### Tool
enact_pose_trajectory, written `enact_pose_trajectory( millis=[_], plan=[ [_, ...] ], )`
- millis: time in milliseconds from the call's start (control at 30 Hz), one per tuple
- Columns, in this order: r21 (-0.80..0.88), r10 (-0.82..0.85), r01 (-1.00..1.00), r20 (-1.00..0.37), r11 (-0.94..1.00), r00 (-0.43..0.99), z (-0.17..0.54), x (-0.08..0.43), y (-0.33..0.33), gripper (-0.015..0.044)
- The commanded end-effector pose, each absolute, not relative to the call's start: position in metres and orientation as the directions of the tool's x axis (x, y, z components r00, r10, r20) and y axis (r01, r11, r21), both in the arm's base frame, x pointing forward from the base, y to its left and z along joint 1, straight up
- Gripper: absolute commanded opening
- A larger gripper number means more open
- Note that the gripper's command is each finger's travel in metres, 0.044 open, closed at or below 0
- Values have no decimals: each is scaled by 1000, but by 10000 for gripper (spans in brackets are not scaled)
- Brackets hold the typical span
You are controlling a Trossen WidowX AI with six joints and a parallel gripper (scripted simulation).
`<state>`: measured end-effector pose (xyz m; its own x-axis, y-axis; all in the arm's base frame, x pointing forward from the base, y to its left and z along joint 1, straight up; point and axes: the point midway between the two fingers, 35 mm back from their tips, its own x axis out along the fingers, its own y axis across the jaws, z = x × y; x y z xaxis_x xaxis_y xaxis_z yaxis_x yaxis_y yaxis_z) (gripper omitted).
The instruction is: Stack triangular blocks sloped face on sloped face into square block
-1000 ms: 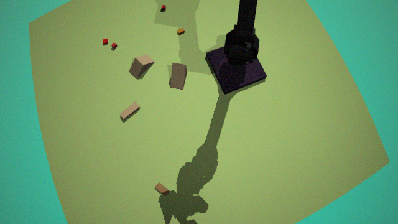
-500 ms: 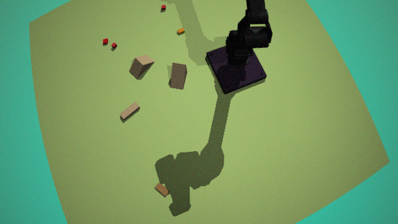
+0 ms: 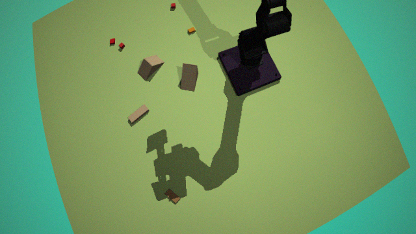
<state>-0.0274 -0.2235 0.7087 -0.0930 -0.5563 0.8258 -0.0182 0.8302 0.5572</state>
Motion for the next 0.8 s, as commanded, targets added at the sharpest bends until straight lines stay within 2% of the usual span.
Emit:
enact_pose_trajectory(
  millis=[0, 200, 333, 567, 767],
  plan=[
    [660, -659, 13, 750, 751, -60, 690, -13, -263, 440],
    [813, -822, 122, 568, 569, 48, 644, 32, -327, 440],
    [852, -871, 184, 473, 490, 133, 615, 70, -353, 440],
    [868, -924, 341, 283, 362, 258, 564, 129, -385, 440],
    [800, -919, 537, 46, 268, 391, 501, 197, -396, 440]
  ],
)
